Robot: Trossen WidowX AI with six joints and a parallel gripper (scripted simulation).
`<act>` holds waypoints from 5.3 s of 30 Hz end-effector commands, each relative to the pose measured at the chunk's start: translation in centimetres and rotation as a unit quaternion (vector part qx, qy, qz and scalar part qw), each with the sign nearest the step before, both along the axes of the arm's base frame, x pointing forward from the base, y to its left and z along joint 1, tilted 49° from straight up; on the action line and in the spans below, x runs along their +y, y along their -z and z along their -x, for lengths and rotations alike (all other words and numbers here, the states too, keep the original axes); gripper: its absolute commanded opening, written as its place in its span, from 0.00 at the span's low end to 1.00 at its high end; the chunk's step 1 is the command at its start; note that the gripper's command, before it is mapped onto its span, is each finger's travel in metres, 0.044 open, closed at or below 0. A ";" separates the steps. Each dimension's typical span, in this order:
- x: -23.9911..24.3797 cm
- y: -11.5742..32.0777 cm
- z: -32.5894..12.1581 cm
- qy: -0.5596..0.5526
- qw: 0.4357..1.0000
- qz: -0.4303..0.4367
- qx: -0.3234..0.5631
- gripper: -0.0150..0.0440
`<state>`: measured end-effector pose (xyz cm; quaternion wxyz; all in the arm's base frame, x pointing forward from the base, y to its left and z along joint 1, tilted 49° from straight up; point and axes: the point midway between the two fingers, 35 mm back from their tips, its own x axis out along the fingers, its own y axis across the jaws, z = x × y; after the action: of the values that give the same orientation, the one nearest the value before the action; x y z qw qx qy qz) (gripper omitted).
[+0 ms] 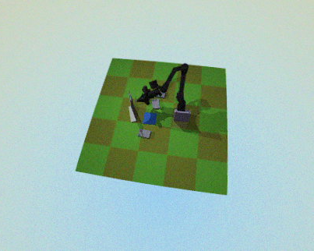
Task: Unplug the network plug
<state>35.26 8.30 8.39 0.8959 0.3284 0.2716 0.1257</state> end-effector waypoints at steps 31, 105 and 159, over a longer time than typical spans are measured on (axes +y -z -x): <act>-0.4 -0.4 1.5 -0.003 1.000 0.001 -0.001 0.25; 2.9 -3.6 5.1 0.029 0.999 0.001 0.032 0.25; -2.7 11.2 7.4 0.391 0.894 0.139 0.166 0.25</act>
<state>28.14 5.97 -2.31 0.8508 0.3053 0.2930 -0.3115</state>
